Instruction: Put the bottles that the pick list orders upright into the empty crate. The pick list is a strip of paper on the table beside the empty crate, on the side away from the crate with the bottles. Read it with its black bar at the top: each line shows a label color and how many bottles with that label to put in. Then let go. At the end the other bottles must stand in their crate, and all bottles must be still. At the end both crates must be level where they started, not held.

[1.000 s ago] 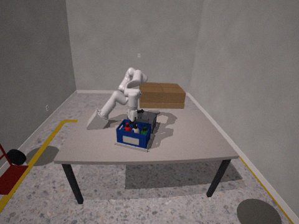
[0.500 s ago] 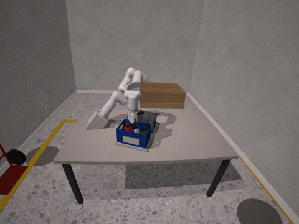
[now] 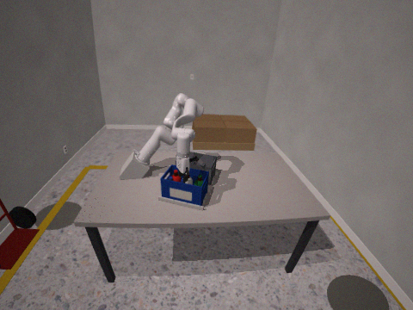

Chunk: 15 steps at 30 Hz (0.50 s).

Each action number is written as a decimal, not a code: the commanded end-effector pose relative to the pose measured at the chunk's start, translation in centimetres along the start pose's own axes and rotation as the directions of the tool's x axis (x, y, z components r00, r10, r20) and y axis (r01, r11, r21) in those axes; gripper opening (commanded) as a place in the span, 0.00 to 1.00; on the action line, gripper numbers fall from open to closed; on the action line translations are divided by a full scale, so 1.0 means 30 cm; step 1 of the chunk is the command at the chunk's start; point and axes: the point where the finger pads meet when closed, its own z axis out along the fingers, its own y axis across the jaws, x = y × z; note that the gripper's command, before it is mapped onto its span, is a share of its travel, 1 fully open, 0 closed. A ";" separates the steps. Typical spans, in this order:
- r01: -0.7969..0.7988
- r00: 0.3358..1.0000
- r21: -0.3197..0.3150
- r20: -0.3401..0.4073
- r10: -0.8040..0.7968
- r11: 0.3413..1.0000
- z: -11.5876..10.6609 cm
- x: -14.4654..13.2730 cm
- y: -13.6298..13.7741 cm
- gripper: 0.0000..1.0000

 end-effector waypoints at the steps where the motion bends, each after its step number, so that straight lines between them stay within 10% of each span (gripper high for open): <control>1: 0.001 1.000 -0.003 0.001 -0.001 1.000 0.014 0.001 0.004 0.65; 15: 0.001 1.000 -0.003 0.000 -0.001 1.000 0.067 0.001 0.004 0.65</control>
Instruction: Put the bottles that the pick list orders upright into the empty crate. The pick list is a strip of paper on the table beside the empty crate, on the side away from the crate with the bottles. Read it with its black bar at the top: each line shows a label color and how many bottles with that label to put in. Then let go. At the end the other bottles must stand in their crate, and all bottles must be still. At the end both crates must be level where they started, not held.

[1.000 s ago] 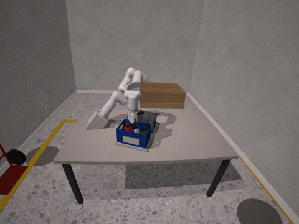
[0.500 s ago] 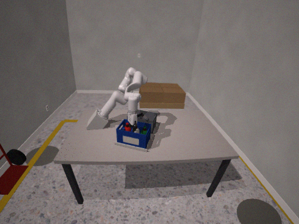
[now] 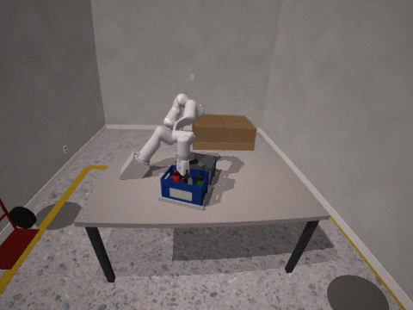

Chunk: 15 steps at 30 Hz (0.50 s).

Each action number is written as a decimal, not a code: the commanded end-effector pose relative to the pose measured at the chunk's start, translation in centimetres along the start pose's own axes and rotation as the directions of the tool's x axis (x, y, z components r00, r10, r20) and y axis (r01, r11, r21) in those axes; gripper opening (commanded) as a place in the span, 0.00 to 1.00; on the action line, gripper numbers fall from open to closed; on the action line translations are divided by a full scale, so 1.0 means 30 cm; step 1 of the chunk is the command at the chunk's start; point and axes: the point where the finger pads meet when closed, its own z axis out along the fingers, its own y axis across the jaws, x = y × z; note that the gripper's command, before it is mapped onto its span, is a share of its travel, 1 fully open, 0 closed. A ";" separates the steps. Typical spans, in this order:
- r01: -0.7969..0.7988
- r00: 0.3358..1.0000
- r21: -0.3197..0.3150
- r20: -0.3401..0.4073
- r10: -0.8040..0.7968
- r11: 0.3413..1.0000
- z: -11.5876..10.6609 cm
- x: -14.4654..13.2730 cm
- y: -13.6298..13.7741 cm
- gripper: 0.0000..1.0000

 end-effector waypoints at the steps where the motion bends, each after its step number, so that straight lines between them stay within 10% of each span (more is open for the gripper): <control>1: 0.001 1.000 -0.003 0.000 -0.001 1.000 0.014 0.001 0.004 0.65; 15: 0.001 1.000 -0.003 0.000 -0.001 1.000 0.065 0.001 0.004 0.65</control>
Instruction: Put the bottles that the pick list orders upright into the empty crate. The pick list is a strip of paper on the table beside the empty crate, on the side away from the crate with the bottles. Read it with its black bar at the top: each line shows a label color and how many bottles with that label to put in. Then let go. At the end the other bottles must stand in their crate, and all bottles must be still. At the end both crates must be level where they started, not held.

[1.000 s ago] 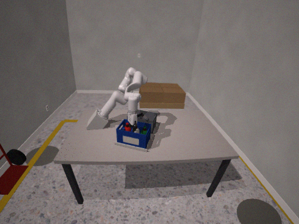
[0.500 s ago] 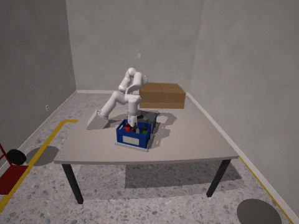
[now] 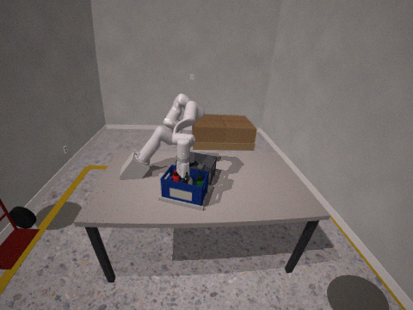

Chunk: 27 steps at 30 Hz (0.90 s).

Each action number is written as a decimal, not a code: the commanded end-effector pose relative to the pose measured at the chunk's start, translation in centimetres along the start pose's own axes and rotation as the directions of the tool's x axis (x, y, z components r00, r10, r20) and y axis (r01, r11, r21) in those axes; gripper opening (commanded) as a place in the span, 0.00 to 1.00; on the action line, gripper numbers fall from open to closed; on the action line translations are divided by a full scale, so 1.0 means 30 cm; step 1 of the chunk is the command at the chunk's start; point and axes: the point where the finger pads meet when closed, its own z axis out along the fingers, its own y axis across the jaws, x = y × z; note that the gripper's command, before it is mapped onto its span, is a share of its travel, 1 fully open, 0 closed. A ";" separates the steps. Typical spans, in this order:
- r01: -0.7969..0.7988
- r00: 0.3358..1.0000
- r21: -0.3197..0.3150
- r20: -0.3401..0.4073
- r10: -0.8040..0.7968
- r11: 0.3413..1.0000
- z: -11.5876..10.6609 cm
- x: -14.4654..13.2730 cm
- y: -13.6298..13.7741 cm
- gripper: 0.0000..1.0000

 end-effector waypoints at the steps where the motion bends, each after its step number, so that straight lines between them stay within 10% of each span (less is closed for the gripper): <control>1: 0.001 1.000 -0.003 0.000 -0.001 1.000 0.007 0.001 0.003 0.65; 13: 0.001 1.000 -0.003 0.000 -0.001 1.000 0.007 0.001 0.003 0.65; 14: 0.001 1.000 -0.003 0.000 -0.001 1.000 -0.004 0.001 0.003 0.00; 27: 0.001 1.000 -0.003 0.000 -0.001 1.000 -0.004 0.001 0.003 0.00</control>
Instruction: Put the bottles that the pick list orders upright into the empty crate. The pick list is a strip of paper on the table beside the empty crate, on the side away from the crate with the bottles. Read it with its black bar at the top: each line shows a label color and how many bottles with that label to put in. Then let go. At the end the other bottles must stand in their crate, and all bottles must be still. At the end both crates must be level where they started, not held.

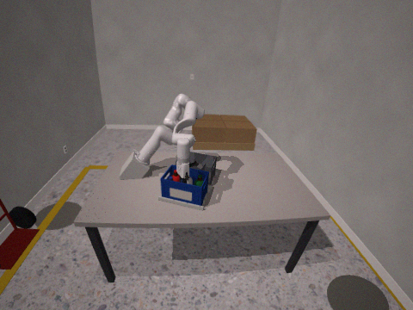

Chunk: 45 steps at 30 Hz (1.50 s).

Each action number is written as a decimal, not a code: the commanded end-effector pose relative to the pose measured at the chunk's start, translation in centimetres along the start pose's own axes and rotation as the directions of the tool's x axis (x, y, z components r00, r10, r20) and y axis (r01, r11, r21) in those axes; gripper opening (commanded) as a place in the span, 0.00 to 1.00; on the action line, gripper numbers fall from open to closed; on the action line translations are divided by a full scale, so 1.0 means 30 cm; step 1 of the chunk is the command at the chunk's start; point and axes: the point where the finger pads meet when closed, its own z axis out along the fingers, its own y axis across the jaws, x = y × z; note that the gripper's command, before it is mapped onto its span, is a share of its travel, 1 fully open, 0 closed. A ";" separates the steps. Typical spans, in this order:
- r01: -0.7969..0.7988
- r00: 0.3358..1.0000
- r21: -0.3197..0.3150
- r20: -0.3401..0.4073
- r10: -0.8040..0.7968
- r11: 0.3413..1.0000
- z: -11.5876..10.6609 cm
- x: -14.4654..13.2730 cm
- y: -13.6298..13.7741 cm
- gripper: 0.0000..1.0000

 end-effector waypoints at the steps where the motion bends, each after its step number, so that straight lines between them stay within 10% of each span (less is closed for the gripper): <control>1: 0.002 1.000 -0.005 0.001 -0.002 1.000 -0.005 0.001 0.006 0.00; 45: 0.002 1.000 -0.005 0.001 -0.002 1.000 -0.083 0.001 0.005 0.00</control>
